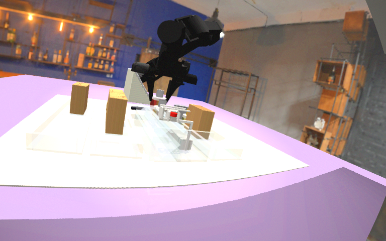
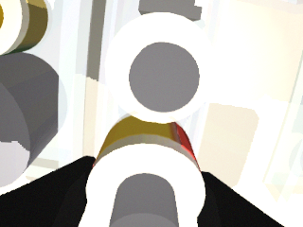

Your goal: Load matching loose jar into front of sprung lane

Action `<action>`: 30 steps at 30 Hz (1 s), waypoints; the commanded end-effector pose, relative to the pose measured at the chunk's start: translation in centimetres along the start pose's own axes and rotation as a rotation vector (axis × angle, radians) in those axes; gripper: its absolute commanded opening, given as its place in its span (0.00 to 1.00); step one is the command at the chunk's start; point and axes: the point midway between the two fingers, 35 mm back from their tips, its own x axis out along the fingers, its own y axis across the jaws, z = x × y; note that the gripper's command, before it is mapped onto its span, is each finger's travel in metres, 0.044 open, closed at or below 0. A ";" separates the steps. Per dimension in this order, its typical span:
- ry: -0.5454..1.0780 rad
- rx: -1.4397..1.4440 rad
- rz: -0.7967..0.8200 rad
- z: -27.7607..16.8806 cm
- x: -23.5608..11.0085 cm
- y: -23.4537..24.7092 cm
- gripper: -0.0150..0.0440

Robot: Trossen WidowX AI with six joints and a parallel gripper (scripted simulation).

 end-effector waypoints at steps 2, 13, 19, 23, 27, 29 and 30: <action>-0.018 -0.011 0.008 0.6 -0.1 0.2 0.25; -0.018 -0.011 0.008 0.6 0.2 0.2 0.25; -0.018 -0.011 0.008 0.6 0.4 0.2 0.25; -0.018 -0.011 0.008 0.6 0.5 0.2 0.25; -0.018 -0.011 0.008 0.6 0.6 0.2 0.25; -0.018 -0.011 0.008 0.6 0.7 0.2 0.25; -0.018 -0.011 0.008 0.6 0.7 0.2 0.25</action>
